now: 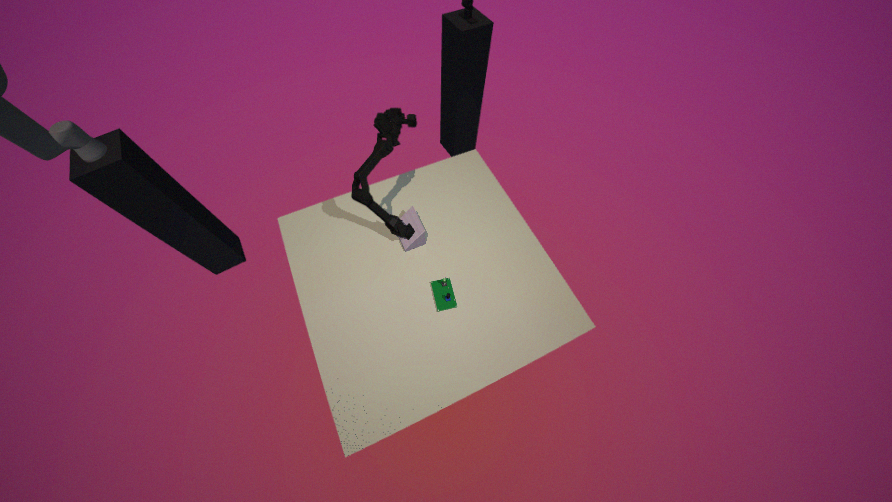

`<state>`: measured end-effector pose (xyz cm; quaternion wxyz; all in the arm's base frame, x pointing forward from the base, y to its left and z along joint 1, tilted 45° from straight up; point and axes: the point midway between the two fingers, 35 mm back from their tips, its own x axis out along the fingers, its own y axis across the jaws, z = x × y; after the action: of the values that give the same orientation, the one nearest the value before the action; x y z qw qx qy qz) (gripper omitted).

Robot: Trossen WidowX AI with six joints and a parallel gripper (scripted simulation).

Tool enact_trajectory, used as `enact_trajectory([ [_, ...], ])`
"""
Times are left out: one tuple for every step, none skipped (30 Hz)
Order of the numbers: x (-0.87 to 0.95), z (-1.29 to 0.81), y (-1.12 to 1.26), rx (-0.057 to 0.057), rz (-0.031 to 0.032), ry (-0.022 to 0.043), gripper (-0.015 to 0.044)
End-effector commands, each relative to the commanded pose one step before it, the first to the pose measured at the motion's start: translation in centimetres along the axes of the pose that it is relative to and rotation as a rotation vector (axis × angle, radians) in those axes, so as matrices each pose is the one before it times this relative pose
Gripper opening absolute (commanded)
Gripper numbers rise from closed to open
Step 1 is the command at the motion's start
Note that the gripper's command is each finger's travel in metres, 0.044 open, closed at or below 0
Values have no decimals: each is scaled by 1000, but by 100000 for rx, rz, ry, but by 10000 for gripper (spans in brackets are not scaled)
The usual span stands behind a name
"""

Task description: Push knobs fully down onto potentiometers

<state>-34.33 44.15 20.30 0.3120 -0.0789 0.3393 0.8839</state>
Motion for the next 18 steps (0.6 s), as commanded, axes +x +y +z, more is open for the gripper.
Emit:
enact_trajectory([
  [-1004, 380, -3735, 6563, -9222, -259, 0],
  [-238, 222, -1163, 1802, -2946, -171, 0],
  [-230, 227, -1162, 1813, -2935, -174, 0],
  [-221, 233, -1161, 1823, -2925, -176, 0],
  [-212, 239, -1160, 1834, -2915, -177, 0],
  [-204, 244, -1159, 1844, -2904, -178, 0],
  [-195, 249, -1158, 1854, -2894, -178, 0],
  [-186, 254, -1157, 1864, -2883, -178, 0],
  [-180, 262, -1168, 1894, -2904, -178, 0],
  [-171, 267, -1167, 1905, -2894, -176, 0],
  [-162, 272, -1165, 1914, -2883, -174, 0],
  [-153, 276, -1163, 1923, -2872, -170, 0],
  [-144, 280, -1161, 1932, -2861, -166, 0],
  [-135, 285, -1159, 1940, -2850, -161, 0],
  [-126, 289, -1156, 1948, -2839, -156, 0],
  [-117, 292, -1154, 1956, -2828, -149, 0],
  [-88, 283, -1155, 2000, -2846, -90, 0],
  [-79, 287, -1152, 2008, -2836, -84, 0],
])
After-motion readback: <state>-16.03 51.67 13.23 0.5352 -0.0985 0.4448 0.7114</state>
